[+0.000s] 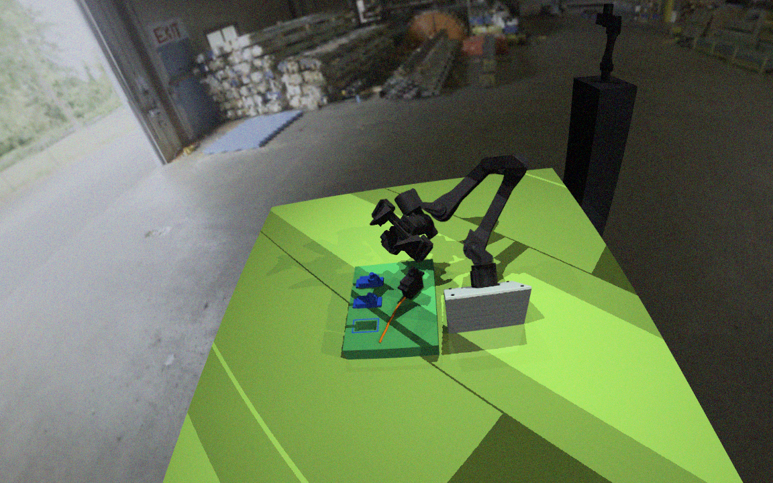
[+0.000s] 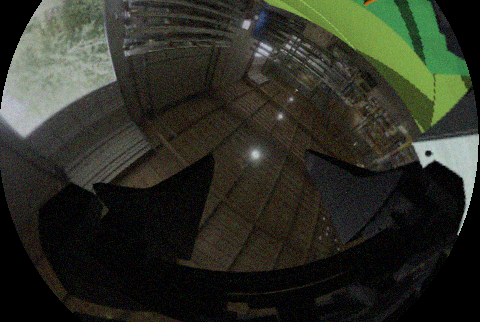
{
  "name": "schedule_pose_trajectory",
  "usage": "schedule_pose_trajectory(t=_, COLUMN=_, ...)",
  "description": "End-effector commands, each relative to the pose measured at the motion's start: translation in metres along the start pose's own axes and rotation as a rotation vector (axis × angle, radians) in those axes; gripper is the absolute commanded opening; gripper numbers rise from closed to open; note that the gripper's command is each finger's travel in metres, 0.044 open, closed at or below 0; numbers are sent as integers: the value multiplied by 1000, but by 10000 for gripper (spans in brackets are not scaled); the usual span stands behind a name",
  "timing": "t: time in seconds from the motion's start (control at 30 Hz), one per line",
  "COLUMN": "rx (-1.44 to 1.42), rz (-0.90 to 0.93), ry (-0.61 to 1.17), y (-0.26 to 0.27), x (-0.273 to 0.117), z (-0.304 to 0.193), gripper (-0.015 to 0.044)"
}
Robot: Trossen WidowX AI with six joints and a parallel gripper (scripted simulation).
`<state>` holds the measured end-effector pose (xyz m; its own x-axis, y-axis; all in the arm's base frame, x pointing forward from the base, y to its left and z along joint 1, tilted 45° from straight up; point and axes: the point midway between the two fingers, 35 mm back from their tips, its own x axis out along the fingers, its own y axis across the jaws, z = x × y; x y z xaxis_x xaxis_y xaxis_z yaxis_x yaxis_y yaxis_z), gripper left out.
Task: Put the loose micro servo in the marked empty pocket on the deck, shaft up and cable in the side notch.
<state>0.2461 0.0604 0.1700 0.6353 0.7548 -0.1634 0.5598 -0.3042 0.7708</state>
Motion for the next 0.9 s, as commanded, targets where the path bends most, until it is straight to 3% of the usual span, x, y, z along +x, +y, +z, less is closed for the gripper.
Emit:
schedule_pose_trajectory(t=0.0, rx=0, rz=0, ry=-1, y=0, x=0, z=0, gripper=426)
schedule_pose_trajectory(t=0.87, rx=-105, rz=-154, ry=-124, y=-8, x=28, z=18, gripper=440)
